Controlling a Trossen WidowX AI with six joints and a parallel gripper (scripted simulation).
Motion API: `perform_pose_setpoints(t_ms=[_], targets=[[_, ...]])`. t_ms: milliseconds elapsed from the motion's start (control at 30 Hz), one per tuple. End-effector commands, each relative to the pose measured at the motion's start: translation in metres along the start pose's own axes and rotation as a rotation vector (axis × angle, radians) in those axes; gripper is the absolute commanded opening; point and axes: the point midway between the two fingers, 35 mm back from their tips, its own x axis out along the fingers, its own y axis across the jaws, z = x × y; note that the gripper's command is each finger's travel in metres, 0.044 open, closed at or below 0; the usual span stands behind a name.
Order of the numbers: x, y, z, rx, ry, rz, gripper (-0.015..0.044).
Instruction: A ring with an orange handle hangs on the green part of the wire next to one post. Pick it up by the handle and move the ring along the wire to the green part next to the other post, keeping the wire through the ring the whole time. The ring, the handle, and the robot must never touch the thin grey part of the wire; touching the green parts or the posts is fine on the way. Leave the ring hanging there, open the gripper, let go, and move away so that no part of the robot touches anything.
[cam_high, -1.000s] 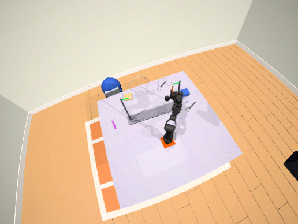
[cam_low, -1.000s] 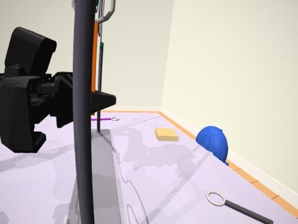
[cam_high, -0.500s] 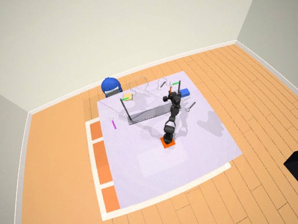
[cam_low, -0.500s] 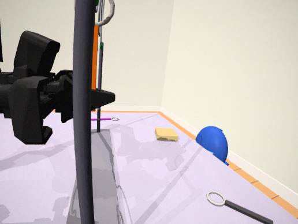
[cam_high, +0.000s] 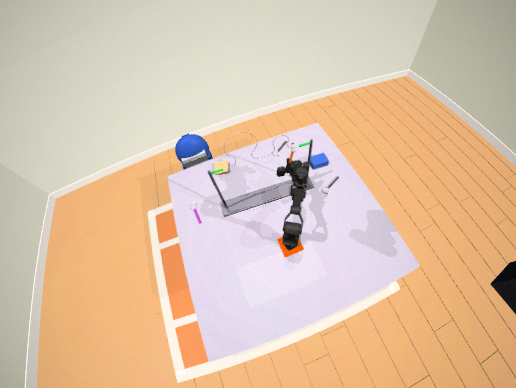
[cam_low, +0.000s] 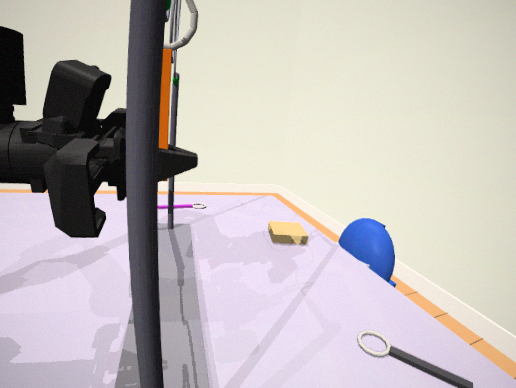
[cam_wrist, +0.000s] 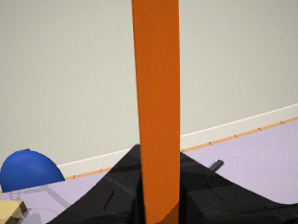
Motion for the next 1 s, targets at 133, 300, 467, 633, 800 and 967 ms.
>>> perform_pose_setpoints(t_ms=[133,300,467,633,800,967], targets=[[0.0,0.026,0.0,0.158,0.002,-0.005,-0.015],[-0.001,0.043,0.004,0.267,0.009,-0.003,-0.015],[-0.009,0.06,0.01,0.375,0.079,0.012,-0.015],[-0.019,0.077,0.019,0.496,0.162,0.037,-0.015],[-0.029,0.092,0.031,0.613,0.242,0.072,-0.015],[-0.04,0.106,0.046,0.734,0.322,0.118,-0.015]])
